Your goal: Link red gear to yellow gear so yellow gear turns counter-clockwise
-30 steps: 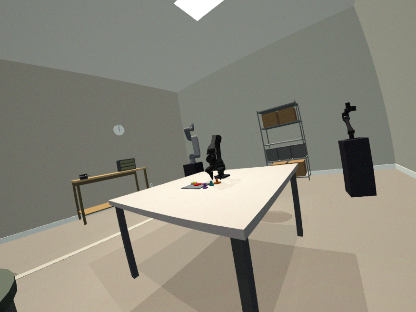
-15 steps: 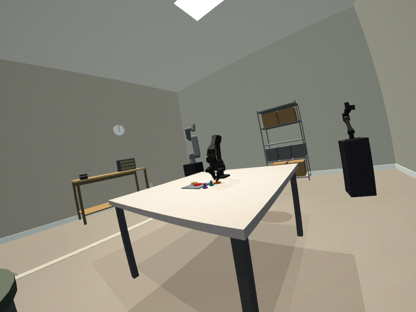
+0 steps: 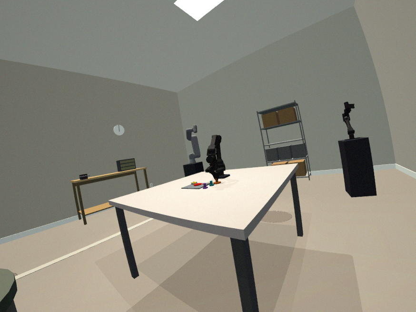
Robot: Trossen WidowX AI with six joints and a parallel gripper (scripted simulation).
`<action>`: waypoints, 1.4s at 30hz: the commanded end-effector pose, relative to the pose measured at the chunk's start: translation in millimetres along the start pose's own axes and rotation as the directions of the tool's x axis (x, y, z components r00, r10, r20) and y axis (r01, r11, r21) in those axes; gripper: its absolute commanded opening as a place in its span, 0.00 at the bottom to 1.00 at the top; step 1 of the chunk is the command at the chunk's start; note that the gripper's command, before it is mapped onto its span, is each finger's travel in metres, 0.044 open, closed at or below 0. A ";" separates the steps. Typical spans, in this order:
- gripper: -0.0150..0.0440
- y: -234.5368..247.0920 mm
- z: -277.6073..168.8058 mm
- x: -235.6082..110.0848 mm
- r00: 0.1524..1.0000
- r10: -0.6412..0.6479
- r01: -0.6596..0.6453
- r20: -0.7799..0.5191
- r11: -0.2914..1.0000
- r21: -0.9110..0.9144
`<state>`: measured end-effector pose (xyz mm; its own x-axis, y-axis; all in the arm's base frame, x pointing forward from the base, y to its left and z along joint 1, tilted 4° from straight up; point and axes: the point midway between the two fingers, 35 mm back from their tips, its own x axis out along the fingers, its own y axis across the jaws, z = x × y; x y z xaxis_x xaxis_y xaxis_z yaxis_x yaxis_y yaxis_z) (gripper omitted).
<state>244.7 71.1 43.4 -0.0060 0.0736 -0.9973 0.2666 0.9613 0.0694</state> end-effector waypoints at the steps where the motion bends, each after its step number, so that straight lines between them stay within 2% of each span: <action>1: 0.25 1.5 0.6 -4.9 1.000 0.005 -0.005 -0.002 1.000 0.000; 42: 0.25 6.5 4.4 -93.7 1.000 0.005 -0.005 -0.001 1.000 0.002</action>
<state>251.1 69.0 128.0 -0.0146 0.0721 -0.9973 0.2726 0.9599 0.0654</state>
